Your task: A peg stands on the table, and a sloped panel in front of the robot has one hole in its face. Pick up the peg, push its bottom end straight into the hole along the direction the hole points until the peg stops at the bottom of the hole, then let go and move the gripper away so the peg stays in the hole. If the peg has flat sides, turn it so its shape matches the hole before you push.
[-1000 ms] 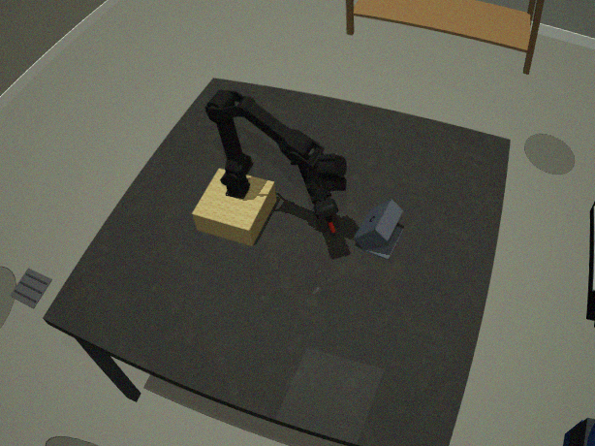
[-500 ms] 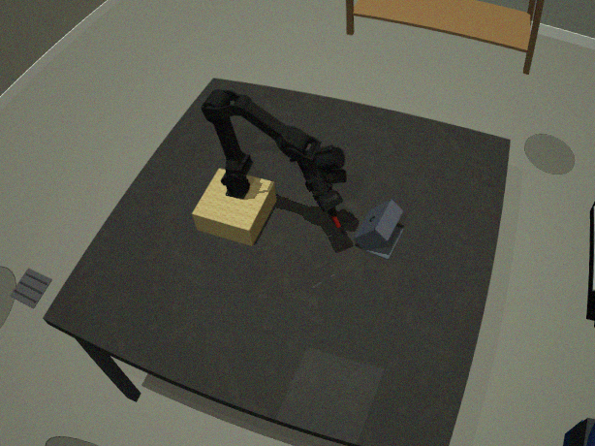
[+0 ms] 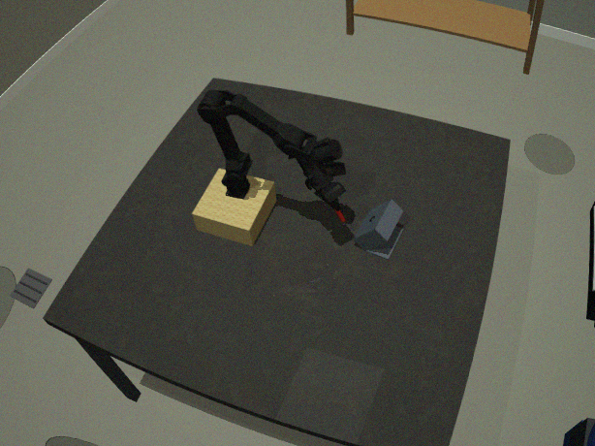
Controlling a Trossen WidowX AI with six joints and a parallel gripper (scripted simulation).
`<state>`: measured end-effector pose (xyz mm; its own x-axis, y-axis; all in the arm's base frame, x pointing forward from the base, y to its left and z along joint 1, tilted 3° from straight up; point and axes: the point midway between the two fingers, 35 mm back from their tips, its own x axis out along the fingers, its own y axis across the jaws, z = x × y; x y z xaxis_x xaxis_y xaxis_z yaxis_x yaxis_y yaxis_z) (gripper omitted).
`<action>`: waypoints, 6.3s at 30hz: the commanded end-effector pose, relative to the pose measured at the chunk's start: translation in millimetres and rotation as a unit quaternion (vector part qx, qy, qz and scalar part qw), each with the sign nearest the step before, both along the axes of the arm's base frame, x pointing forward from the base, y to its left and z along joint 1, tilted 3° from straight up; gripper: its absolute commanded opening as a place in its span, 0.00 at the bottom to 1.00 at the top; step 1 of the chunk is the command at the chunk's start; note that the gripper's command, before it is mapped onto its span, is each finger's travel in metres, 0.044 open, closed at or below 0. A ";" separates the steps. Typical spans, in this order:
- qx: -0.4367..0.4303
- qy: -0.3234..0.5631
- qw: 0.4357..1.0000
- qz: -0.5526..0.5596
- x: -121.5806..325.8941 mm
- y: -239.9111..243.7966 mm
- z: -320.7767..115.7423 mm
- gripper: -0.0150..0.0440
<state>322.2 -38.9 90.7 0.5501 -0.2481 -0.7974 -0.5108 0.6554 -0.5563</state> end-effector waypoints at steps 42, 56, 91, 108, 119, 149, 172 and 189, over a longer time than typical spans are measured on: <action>-0.081 -0.084 0.986 0.121 5.9 41.9 3.6 0.25; -0.088 -0.094 0.983 0.132 18.3 44.0 -3.4 0.25; -0.096 -0.116 0.978 0.146 39.8 46.9 -21.2 0.25; -0.097 -0.117 0.978 0.146 57.0 42.6 -34.6 0.25; -0.096 -0.111 0.979 0.143 52.6 41.8 -36.8 0.25; -0.096 -0.112 0.979 0.143 59.2 42.5 -33.3 0.25; -0.096 -0.112 0.979 0.143 65.2 42.0 -37.7 0.25; -0.096 -0.112 0.979 0.143 69.9 40.9 -43.2 0.25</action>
<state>389.8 1.4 47.4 0.7710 -0.1982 -0.6052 -0.5089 0.3798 -0.7726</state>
